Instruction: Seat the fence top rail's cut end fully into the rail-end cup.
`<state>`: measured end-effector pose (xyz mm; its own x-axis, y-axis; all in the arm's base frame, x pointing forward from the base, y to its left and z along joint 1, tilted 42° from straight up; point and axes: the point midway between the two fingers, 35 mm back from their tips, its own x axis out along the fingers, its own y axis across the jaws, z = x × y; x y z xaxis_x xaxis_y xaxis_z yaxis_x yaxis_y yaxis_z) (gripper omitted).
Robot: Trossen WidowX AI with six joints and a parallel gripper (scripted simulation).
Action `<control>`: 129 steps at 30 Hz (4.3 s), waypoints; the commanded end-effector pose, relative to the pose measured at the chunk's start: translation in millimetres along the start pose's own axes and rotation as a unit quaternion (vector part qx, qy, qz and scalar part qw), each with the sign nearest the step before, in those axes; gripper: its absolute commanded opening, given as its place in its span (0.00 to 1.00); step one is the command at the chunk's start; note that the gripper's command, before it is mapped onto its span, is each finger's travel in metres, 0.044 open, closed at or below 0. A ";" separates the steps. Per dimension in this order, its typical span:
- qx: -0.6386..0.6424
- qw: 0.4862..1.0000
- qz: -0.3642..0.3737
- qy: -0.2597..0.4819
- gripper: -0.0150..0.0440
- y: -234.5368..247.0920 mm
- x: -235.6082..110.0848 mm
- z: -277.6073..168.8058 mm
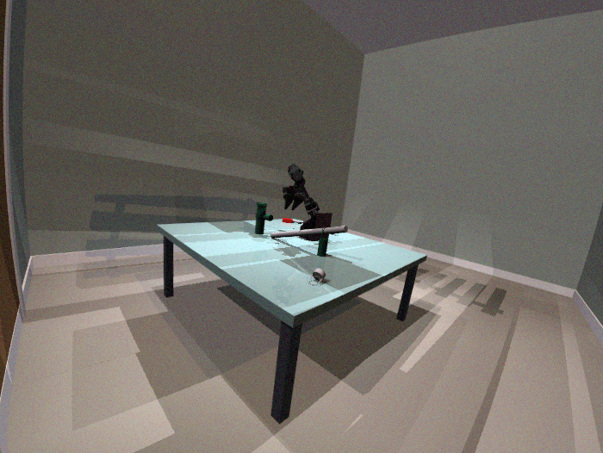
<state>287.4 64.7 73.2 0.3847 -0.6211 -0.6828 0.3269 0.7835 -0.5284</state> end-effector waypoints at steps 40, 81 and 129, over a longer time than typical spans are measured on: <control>0.562 0.803 -0.161 0.118 1.00 -2.8 113.2 -28.2; 0.562 0.803 -0.162 0.117 0.87 -10.9 166.6 -49.9; 0.549 0.802 -0.233 0.020 0.25 -10.0 96.7 -27.3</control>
<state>294.6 -12.4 -12.6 -0.0467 -0.8016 -0.5961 0.9983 -0.0582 0.0000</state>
